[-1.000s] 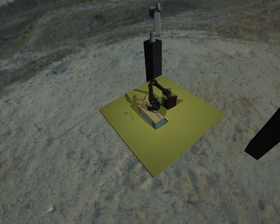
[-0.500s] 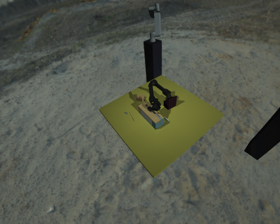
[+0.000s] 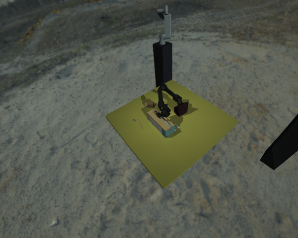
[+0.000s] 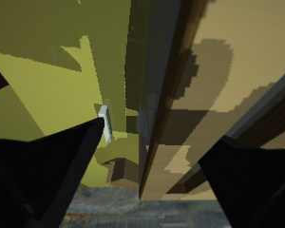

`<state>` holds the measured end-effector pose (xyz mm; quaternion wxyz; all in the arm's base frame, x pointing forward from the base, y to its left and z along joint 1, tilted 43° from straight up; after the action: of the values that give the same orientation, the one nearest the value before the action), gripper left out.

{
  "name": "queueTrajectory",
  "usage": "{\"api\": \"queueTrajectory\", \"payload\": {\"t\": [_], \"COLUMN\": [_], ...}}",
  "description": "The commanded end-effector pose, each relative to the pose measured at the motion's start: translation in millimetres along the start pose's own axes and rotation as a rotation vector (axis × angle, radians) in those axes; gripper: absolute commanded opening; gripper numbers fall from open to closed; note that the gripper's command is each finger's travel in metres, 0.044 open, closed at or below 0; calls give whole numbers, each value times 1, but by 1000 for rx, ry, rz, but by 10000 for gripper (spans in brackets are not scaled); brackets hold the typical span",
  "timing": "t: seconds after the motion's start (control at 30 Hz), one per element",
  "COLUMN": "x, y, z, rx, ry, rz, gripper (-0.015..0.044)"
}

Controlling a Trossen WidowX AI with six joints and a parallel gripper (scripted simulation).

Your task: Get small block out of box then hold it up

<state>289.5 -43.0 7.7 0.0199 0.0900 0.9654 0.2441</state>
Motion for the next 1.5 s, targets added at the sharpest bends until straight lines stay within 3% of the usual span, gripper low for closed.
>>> {"api": "queueTrajectory", "payload": {"t": [0.0,1.47], "x": [0,0], "y": [-2,-17], "z": [-4,-46], "rx": [3,6], "ry": [4,4], "rz": [0,0], "gripper": [400,400]}}
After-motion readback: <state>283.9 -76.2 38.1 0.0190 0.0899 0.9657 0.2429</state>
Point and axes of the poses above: the point midway between the two fingers, 35 mm back from their tips, its own y axis back along the fingers, its own x axis across the jaws, z = x × y, the point moved 2 cm from there along y, back along the fingers
